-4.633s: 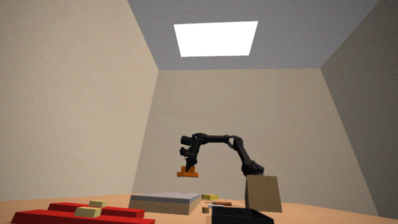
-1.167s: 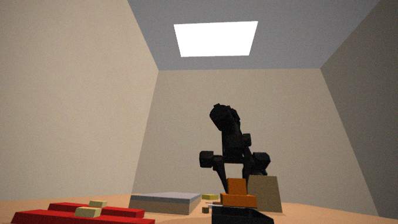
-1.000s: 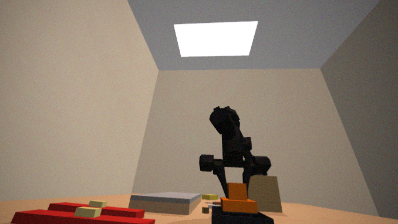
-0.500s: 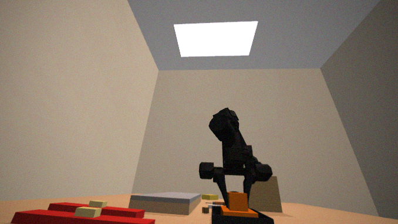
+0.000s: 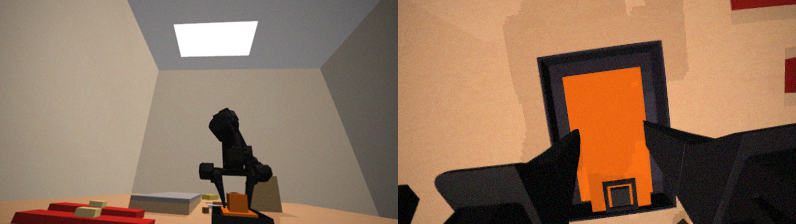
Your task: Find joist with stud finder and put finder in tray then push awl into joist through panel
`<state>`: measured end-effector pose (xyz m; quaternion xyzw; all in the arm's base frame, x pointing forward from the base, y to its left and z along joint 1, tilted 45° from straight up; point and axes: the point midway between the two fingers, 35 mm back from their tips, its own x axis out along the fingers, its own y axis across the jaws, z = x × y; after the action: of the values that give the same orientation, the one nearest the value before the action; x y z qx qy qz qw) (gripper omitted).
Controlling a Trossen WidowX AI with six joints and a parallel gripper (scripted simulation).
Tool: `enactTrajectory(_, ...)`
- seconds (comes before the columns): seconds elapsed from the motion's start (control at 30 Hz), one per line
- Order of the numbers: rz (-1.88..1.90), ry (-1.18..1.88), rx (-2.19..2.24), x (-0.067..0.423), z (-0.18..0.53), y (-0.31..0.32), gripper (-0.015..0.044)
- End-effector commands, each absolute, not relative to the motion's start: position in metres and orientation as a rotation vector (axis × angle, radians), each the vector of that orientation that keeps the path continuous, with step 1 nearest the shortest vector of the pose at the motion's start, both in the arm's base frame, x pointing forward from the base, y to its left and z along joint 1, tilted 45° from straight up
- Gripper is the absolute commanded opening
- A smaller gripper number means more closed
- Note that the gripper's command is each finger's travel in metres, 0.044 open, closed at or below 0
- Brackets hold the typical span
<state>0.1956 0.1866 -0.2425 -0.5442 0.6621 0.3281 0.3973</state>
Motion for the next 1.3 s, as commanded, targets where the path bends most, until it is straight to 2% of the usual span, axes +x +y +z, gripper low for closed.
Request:
enactTrajectory(0.0, 0.831, 1.677, -1.378, 0.198, -0.237, 0.193, 0.0368)
enactTrajectory(0.1, 0.832, 1.676, -1.377, 0.203, -0.217, 0.214, 0.0440)
enactTrajectory(0.23, 0.834, 1.677, -1.377, 0.207, -0.176, 0.251, 0.0440)
enactTrajectory(0.33, 0.834, 1.677, -1.377, 0.208, -0.173, 0.253, 0.0440)
enactTrajectory(0.4, 0.800, 1.677, -1.358, 0.214, -0.176, 0.237, 0.0440)
enactTrajectory(0.6, 0.475, 1.742, -1.148, 0.247, -0.104, 0.166, 0.0440)
enactTrajectory(0.8, 0.136, 1.761, -0.955, 0.251, -0.036, 0.084, 0.0440)
enactTrajectory(1.0, -0.206, 1.741, -0.772, 0.222, 0.017, 0.004, 0.0440)
enactTrajectory(1.27, -0.658, 1.666, -0.539, 0.145, 0.059, -0.079, 0.0440)
